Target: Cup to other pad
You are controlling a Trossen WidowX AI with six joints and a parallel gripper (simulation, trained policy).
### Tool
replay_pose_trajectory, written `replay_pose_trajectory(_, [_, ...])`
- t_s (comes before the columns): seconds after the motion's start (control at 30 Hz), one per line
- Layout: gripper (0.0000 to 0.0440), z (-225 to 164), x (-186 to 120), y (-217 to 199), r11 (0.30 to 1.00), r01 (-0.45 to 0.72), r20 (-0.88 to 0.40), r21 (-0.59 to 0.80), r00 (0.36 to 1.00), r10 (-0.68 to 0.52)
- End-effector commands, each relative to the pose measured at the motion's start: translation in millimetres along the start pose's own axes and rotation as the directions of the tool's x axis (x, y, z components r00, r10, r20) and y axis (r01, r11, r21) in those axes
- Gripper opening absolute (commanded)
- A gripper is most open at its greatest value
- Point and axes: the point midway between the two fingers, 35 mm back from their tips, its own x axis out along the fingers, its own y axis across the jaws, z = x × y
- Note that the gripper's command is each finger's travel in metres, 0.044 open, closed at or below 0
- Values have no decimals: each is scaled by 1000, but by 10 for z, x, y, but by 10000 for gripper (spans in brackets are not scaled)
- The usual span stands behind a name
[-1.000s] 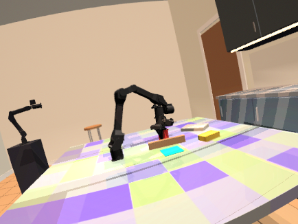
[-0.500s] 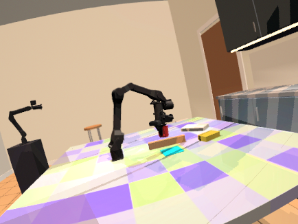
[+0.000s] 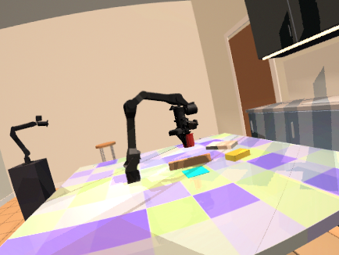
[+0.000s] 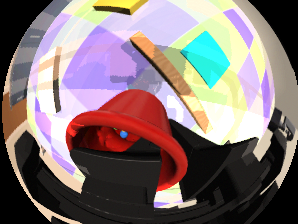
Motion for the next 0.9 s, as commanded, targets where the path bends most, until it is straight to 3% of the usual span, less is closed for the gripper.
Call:
replay_pose_trajectory(0.0, [0,108,-133,-29,999,-34,20,40,999,34])
replay_pose_trajectory(0.87, [0,899,-230,-535,967,-120,146,225,985,88])
